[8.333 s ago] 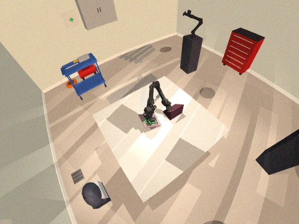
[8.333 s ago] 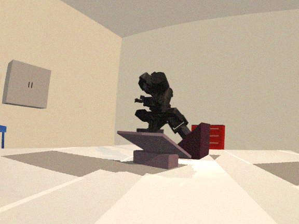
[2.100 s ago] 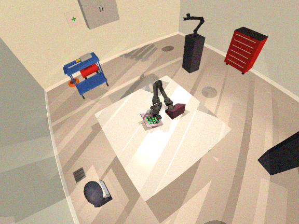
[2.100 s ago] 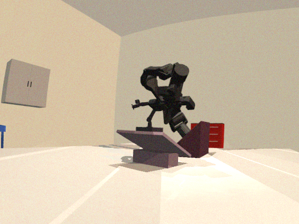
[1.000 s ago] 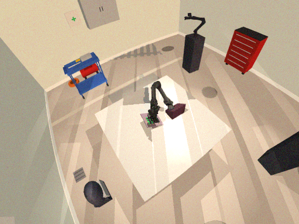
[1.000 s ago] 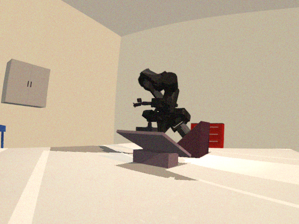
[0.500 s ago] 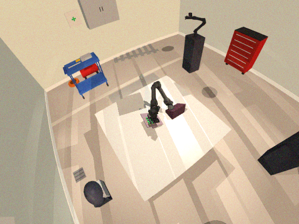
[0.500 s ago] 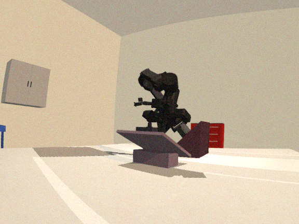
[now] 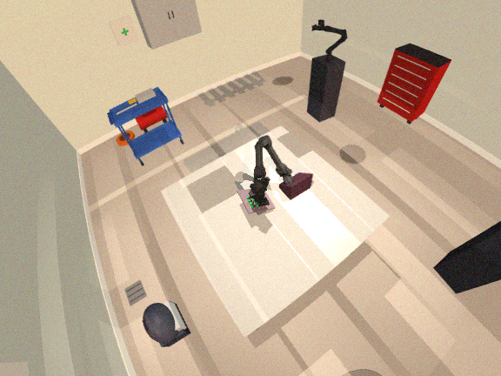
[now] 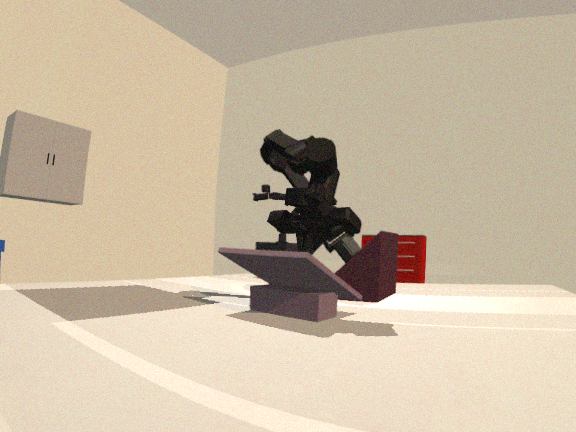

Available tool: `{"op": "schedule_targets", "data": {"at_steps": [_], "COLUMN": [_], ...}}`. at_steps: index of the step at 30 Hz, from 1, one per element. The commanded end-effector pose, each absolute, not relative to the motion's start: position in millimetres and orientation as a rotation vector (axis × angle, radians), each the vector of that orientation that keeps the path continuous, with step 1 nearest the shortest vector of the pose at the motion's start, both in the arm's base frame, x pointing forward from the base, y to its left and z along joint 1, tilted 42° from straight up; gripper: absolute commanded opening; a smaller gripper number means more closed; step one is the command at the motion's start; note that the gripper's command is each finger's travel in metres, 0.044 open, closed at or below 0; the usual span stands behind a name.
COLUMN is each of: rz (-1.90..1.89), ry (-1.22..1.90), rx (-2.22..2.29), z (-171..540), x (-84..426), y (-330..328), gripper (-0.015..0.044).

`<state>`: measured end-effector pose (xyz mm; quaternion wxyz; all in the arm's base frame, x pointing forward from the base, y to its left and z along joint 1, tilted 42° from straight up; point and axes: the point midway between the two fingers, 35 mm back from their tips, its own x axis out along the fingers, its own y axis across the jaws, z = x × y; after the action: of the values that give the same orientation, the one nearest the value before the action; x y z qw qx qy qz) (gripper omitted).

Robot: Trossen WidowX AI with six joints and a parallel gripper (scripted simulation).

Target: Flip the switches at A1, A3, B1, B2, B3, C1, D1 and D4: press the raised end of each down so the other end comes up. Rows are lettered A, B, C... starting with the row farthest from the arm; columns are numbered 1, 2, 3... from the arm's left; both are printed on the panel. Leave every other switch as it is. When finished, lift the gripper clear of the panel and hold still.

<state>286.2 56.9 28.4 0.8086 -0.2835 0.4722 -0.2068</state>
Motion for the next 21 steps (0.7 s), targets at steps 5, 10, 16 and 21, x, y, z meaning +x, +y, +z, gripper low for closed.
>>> {"op": "schedule_targets", "data": {"at_steps": [5, 10, 16, 21], "rz": [-0.438, -0.438, -0.438, -0.438], "ry": [1.013, 1.013, 1.013, 1.013], "rx": [-0.611, -0.612, -0.612, -0.612], "z": [26.8, 26.4, 25.9, 25.5], "x": [286.5, 286.8, 287.2, 287.5], "y": [56.4, 56.0, 55.5, 55.1], "gripper": [0.0, 0.0, 0.0, 0.0]}}
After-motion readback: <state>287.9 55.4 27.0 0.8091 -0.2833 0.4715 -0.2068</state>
